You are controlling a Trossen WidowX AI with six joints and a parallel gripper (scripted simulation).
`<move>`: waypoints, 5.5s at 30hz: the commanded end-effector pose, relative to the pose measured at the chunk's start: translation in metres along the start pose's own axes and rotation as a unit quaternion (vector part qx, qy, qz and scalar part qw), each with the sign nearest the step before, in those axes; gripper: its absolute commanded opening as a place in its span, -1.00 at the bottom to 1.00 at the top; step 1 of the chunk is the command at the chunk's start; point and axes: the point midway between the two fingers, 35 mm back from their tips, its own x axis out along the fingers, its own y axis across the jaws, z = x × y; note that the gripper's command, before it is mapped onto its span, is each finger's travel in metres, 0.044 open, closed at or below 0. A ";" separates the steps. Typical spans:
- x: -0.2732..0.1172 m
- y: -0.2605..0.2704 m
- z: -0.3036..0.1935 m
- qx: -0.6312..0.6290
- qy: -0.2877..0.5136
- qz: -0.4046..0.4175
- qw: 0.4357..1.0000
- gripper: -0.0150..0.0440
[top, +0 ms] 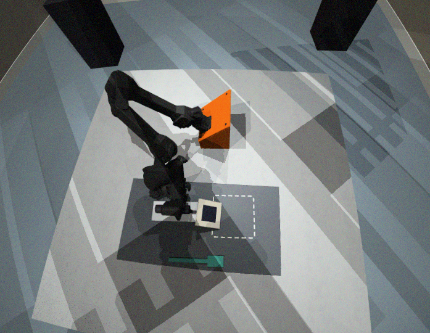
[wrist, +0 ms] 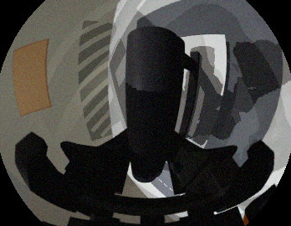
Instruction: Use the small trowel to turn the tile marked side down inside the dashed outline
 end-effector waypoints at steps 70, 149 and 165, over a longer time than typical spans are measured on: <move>-0.032 0.043 -0.010 0.006 0.001 0.011 1.000 -0.49; -0.038 -0.033 0.148 -0.293 0.338 0.011 0.894 -0.49; -0.021 -0.052 0.149 -0.294 0.337 0.009 0.895 -0.49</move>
